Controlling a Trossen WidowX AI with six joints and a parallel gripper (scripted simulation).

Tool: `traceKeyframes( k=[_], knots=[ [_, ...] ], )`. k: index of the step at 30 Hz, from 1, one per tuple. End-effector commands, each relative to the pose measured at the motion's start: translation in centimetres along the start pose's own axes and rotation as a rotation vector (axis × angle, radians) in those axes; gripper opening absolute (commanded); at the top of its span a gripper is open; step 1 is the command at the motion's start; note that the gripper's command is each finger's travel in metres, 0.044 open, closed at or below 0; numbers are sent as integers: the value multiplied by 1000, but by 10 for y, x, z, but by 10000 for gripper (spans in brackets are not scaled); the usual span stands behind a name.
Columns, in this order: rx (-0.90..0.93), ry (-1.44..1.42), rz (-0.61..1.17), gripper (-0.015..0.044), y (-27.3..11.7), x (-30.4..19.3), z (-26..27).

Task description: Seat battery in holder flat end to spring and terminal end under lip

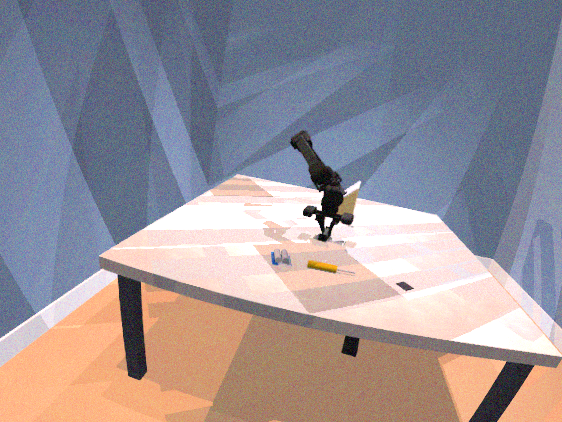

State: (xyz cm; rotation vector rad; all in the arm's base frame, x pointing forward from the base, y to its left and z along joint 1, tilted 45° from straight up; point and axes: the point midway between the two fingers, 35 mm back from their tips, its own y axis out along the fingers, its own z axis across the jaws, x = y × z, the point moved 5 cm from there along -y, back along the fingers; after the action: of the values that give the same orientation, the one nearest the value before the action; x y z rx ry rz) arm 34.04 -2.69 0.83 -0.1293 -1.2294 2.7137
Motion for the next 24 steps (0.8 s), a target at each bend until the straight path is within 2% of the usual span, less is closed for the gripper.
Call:
traceKeyframes(
  k=[1, 24],
  knots=[
    [5, 6, 22, 59, 2, 0, 2],
    [-6, 5, 119, 59, 3, 8, 3]
  ],
)
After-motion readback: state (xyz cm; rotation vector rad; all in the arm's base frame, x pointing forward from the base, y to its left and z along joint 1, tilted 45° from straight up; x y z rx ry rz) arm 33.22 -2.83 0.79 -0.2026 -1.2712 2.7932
